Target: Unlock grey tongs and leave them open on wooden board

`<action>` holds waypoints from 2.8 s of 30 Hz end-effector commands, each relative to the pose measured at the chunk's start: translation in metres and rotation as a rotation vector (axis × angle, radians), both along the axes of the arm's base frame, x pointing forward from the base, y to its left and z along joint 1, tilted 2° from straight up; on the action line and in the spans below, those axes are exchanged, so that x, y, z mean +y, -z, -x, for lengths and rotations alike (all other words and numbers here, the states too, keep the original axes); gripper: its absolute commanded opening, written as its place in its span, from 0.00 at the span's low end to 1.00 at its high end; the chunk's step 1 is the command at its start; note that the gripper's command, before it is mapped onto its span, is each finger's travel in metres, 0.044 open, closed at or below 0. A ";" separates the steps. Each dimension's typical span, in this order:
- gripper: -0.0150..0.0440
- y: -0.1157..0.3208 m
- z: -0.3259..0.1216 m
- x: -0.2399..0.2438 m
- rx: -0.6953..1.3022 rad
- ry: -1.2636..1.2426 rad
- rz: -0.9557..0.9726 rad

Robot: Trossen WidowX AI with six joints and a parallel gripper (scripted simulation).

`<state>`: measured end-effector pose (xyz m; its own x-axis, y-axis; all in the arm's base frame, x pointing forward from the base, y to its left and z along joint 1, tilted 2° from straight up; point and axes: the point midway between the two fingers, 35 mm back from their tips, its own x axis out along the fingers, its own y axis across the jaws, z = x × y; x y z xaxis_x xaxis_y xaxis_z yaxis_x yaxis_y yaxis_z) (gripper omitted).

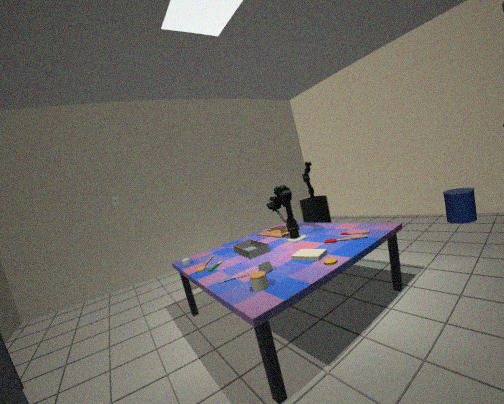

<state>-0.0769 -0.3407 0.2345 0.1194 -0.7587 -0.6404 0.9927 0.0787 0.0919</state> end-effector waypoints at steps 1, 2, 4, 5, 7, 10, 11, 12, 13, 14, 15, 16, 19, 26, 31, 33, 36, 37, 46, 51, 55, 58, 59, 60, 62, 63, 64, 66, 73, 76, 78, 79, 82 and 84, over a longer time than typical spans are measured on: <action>0.00 -0.007 -0.001 0.005 -0.005 -0.003 0.086; 0.00 -0.008 -0.001 0.006 -0.005 -0.004 0.105; 0.00 -0.010 -0.002 0.009 -0.004 -0.006 0.143; 0.00 -0.011 -0.002 0.010 -0.003 -0.008 0.161; 0.00 -0.013 -0.002 0.013 -0.001 -0.012 0.197; 0.00 -0.016 -0.003 0.018 0.004 -0.018 0.253; 0.00 -0.017 -0.004 0.020 0.006 -0.021 0.271; 0.00 -0.018 -0.004 0.021 0.008 -0.023 0.289; 0.00 -0.019 -0.005 0.023 0.011 -0.026 0.308; 0.00 -0.020 -0.005 0.025 0.013 -0.029 0.326; 0.00 -0.021 -0.006 0.027 0.016 -0.032 0.344; 0.00 -0.022 -0.006 0.029 0.019 -0.035 0.362; 0.00 -0.023 -0.007 0.031 0.024 -0.040 0.387; 0.00 -0.023 -0.007 0.031 0.024 -0.040 0.389; 0.00 -0.023 -0.007 0.031 0.024 -0.040 0.389; 0.00 -0.023 -0.007 0.031 0.024 -0.040 0.389; 0.00 -0.023 -0.007 0.031 0.024 -0.040 0.389; 0.00 -0.023 -0.007 0.031 0.024 -0.040 0.389; 0.00 -0.023 -0.007 0.031 0.024 -0.040 0.389; 0.00 -0.023 -0.007 0.031 0.024 -0.040 0.389; 0.00 -0.023 -0.007 0.031 0.024 -0.040 0.389; 0.00 -0.022 -0.007 0.030 0.021 -0.038 0.374; 0.00 -0.022 -0.007 0.029 0.019 -0.036 0.364; 0.00 -0.021 -0.006 0.027 0.017 -0.034 0.351; 0.00 -0.020 -0.005 0.024 0.012 -0.029 0.321; 0.00 -0.019 -0.005 0.023 0.010 -0.026 0.306; 0.00 -0.018 -0.005 0.021 0.009 -0.025 0.290; 0.00 -0.016 -0.004 0.018 0.005 -0.021 0.259; 0.00 -0.010 -0.002 0.009 -0.004 -0.009 0.148; 0.00 -0.007 -0.001 0.006 -0.005 -0.005 0.099; 0.00 -0.005 -0.001 0.004 -0.006 -0.003 0.067; 0.00 -0.004 -0.001 0.002 -0.006 -0.003 0.051; 0.00 -0.001 -0.001 0.000 -0.005 -0.001 0.002; 0.00 0.001 -0.002 -0.002 -0.004 -0.003 -0.031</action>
